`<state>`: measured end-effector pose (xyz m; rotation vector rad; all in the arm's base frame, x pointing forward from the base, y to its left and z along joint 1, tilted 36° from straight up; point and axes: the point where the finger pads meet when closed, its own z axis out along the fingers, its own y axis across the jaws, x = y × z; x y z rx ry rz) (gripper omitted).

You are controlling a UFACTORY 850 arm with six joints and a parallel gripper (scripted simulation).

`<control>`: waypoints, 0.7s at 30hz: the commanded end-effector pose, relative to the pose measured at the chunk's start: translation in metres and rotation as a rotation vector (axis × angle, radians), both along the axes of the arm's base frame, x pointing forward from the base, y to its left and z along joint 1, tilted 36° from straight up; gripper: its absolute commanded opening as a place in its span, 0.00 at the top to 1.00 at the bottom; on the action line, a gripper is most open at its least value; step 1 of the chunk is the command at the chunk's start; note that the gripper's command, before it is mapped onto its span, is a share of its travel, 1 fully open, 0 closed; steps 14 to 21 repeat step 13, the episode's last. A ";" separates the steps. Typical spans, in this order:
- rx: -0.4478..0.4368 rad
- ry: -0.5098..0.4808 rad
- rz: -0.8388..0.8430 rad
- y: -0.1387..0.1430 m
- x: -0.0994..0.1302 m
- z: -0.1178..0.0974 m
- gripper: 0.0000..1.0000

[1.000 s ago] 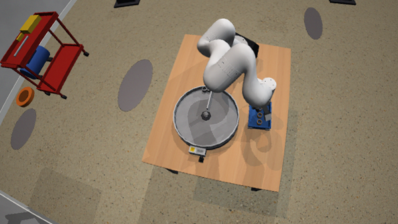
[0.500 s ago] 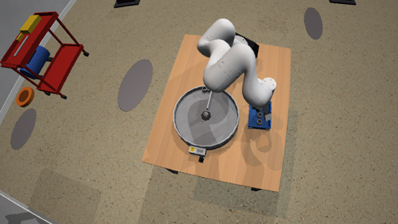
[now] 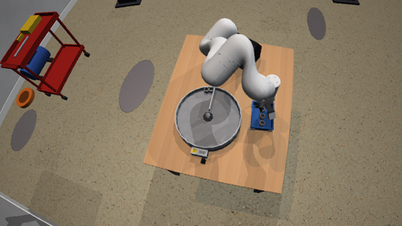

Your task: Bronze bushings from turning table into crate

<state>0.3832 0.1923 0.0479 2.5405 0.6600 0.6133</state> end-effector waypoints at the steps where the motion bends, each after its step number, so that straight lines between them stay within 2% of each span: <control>1: -0.001 0.000 -0.001 0.005 -0.009 0.015 0.59; 5: -0.001 0.000 -0.001 0.011 -0.018 0.029 0.59; 21: -0.001 0.000 -0.001 0.011 -0.018 0.029 0.59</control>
